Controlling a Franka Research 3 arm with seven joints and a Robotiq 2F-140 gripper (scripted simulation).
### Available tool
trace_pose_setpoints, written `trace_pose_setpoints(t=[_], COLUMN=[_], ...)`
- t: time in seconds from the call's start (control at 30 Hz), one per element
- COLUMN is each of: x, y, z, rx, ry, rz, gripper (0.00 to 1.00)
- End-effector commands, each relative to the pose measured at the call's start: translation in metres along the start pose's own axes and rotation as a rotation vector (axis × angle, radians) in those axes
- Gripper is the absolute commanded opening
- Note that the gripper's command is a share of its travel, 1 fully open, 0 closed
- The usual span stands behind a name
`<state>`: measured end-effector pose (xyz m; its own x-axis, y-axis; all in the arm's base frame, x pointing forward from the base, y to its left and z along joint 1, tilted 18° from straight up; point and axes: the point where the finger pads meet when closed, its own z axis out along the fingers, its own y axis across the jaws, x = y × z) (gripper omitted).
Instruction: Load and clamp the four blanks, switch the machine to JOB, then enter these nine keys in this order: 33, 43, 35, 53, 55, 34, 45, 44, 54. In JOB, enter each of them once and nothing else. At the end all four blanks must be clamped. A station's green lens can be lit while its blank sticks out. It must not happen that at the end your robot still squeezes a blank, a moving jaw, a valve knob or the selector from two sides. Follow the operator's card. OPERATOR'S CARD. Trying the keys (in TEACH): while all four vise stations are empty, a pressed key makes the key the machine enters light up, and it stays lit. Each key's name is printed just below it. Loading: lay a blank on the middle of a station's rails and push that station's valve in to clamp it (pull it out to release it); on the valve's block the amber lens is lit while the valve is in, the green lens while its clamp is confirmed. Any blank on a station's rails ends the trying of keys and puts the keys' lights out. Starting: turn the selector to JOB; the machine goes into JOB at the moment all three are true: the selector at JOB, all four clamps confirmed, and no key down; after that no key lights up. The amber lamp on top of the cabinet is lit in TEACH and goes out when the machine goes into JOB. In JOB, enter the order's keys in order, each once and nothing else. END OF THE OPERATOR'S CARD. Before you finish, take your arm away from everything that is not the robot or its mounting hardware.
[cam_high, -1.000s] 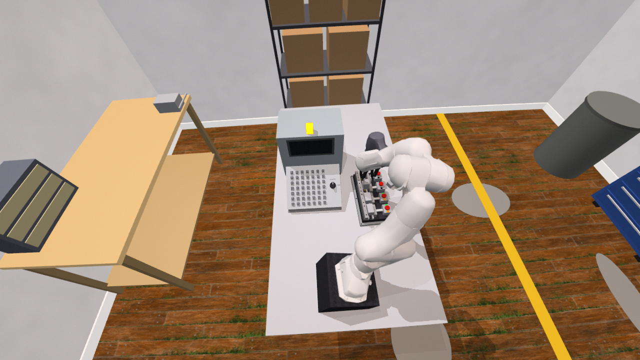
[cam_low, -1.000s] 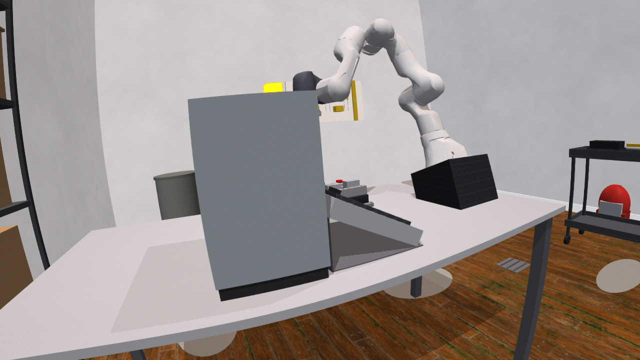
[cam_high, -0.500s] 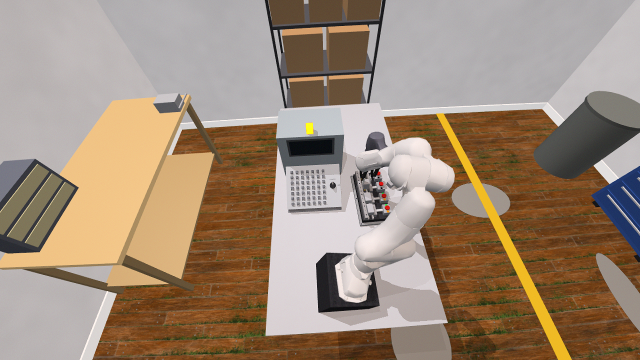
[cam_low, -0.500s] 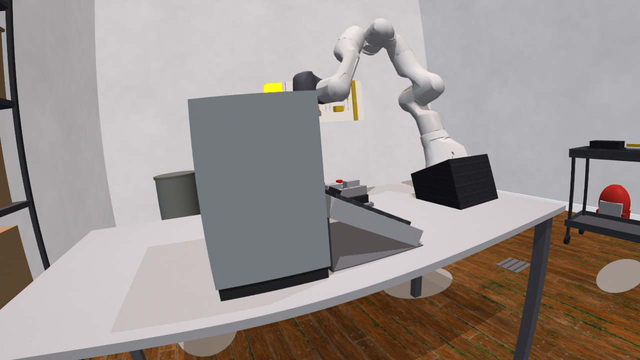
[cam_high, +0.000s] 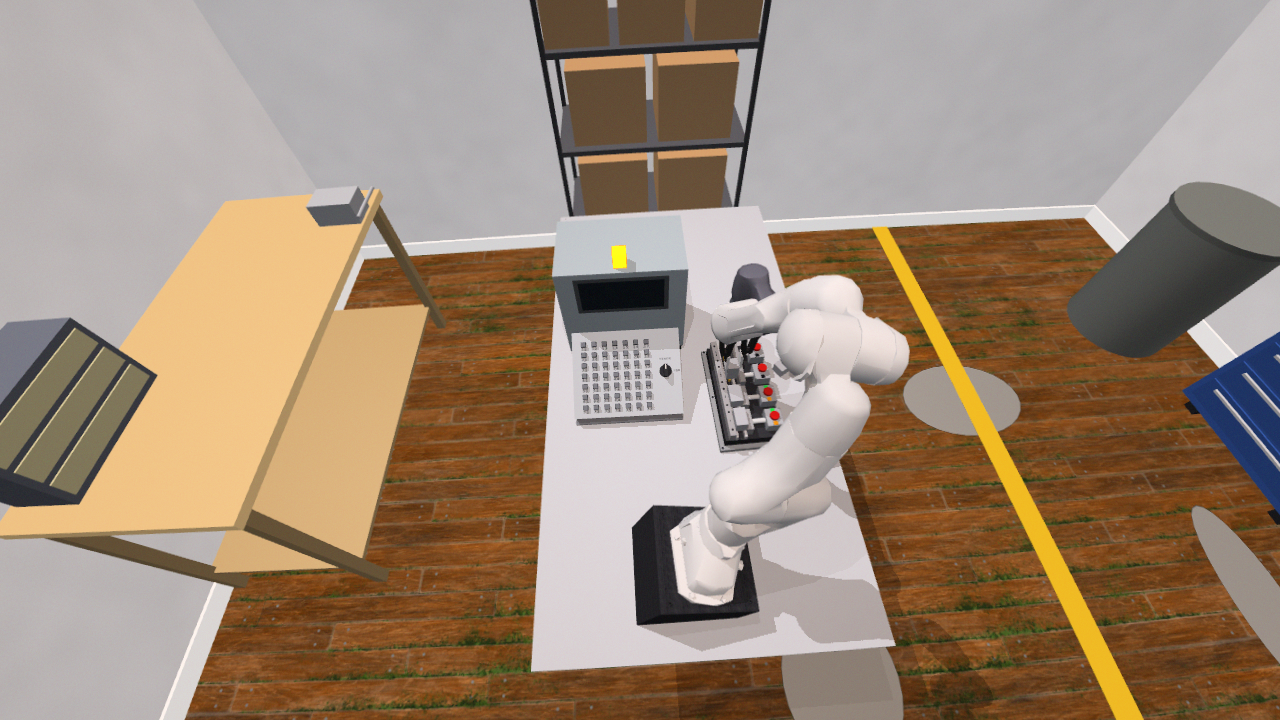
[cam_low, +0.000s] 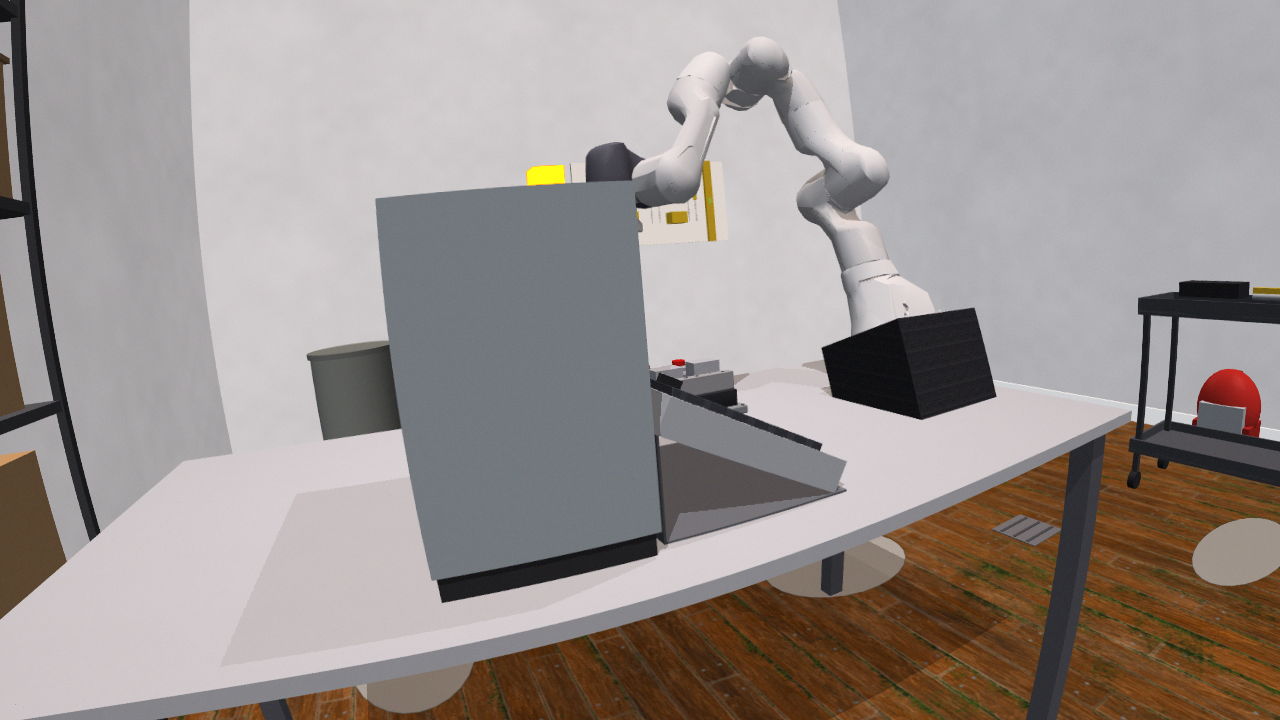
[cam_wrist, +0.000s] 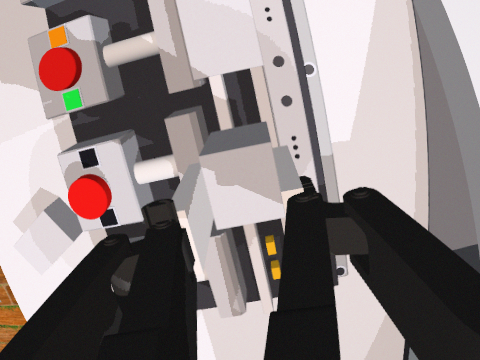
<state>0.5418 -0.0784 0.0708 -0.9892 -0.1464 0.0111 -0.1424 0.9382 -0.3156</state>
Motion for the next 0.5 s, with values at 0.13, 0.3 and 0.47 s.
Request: trace_pose_setpoints(t=[0.13,0.3,0.47], x=[-0.0013,-0.0013,-0.0013], y=[-0.001,-0.0011,-0.0012], z=[0.001,0.0029,0.0055], rx=[0.001,0.001,0.001], ry=[-0.005,-0.005,-0.005], rz=[-0.004,-0.006,-0.007], gripper=[0.0,0.0,0.0])
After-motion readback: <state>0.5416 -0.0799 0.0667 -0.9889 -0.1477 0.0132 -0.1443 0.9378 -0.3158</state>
